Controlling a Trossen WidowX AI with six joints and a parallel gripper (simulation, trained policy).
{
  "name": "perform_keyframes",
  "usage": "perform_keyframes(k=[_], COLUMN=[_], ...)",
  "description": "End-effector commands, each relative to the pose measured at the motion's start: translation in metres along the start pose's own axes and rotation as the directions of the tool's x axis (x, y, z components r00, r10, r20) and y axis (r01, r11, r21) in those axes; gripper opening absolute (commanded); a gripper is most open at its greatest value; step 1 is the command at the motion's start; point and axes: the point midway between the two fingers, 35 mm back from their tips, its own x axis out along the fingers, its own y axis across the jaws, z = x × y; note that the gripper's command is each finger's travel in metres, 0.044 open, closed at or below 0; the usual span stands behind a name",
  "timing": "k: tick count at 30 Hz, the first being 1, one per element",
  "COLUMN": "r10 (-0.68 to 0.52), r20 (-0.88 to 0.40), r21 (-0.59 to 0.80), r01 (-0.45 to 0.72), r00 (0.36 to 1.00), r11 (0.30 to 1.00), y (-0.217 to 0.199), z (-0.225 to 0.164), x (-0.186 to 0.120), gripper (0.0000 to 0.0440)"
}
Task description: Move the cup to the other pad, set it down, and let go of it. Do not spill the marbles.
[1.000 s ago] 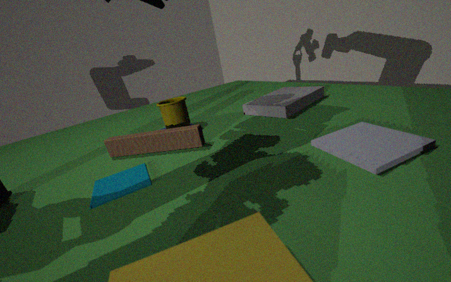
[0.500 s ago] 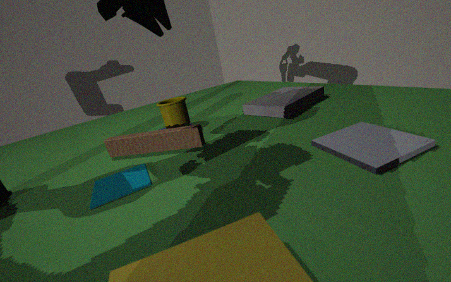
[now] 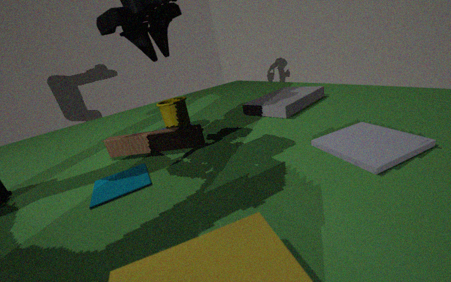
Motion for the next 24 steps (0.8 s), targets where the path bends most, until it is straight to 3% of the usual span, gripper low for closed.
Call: perform_keyframes(k=[1, 24], r10=[-0.053, -0.279], r20=[-0.014, -0.055], r21=[0.004, 0.046], r01=[0.053, 0.281], r00=[0.998, 0.959], r11=[0.999, 0.958], y=[-0.004, -0.029], z=[-0.003, -0.012], x=[0.009, 0.079], gripper=[0.0183, 0.0202])
